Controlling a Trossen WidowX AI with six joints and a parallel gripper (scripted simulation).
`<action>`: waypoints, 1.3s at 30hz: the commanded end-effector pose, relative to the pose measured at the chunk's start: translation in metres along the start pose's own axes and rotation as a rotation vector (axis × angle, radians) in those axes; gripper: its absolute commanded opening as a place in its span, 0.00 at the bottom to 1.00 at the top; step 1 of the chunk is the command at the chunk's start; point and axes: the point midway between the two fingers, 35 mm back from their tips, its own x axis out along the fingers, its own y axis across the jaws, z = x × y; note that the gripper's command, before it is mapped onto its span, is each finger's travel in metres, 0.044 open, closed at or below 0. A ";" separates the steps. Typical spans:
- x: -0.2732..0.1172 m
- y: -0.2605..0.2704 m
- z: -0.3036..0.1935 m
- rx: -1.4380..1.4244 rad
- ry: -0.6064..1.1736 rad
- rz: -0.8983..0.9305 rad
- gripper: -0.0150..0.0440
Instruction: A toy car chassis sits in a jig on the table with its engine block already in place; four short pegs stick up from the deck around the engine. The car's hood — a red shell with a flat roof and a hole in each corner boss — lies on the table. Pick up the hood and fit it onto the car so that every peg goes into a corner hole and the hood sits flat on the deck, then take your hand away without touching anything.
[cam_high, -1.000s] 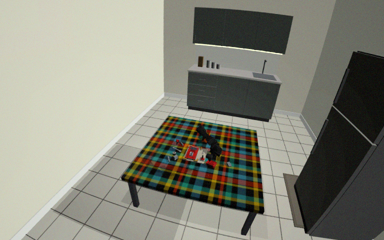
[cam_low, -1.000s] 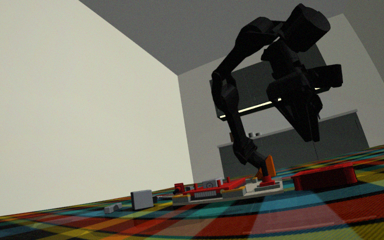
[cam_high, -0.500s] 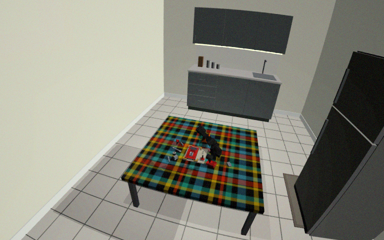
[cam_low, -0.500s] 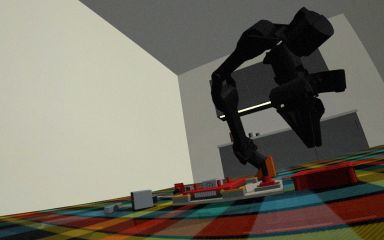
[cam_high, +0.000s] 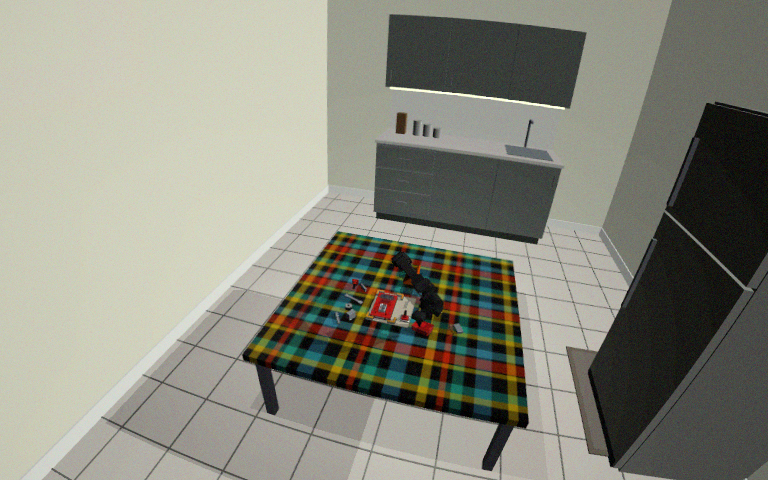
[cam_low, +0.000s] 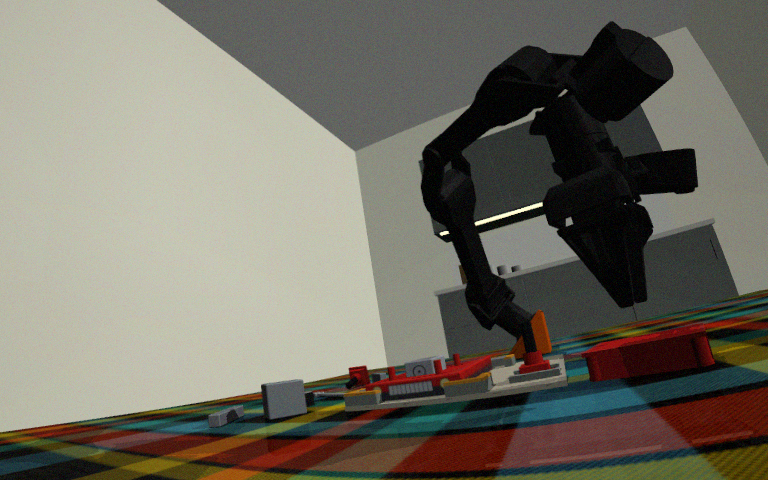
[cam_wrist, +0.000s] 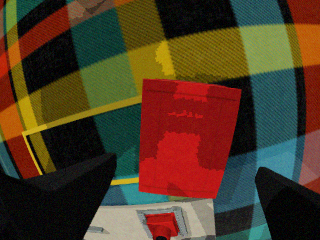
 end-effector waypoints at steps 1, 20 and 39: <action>0.001 -0.001 -0.001 -0.005 0.001 -0.004 1.00; 0.013 0.000 -0.001 -0.005 0.001 -0.004 1.00; 0.024 0.001 -0.001 -0.005 0.002 -0.005 1.00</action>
